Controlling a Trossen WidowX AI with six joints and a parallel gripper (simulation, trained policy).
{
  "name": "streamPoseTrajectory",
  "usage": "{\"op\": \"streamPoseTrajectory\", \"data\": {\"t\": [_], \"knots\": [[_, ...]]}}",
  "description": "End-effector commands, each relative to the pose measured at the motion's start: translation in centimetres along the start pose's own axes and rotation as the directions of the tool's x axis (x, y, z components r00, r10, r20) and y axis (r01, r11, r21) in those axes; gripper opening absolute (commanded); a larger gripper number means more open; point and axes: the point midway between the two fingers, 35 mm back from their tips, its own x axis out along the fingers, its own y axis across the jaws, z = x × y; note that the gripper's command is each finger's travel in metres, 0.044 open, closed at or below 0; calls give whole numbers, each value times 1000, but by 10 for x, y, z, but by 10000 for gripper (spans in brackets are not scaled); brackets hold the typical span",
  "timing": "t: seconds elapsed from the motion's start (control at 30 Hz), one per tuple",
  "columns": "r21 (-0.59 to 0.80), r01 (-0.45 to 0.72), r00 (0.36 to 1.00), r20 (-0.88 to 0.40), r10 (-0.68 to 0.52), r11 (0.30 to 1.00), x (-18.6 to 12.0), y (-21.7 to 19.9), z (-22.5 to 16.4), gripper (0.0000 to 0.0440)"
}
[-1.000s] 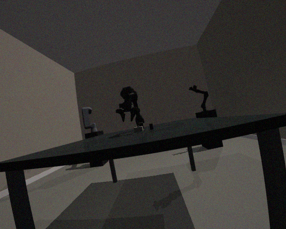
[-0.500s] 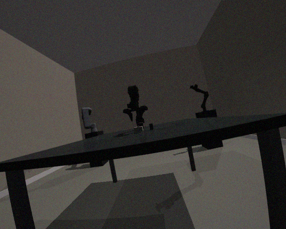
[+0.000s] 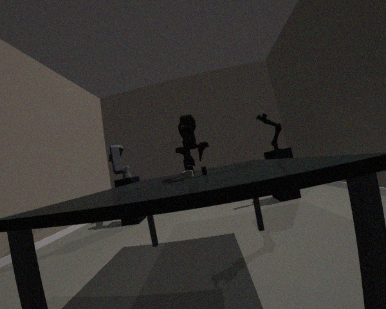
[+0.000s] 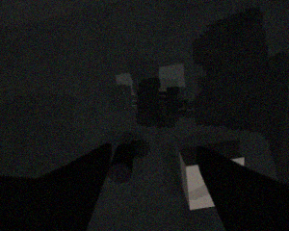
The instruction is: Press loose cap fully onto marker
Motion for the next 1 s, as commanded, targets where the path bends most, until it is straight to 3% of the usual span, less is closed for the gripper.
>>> {"op": "streamPoseTrajectory", "data": {"t": [0.0,0.97], "knots": [[-13,-8,1000,-24,8,1000,2,9,-7,329],[-199,4,984,-175,-40,980,56,36,-50,288]]}}
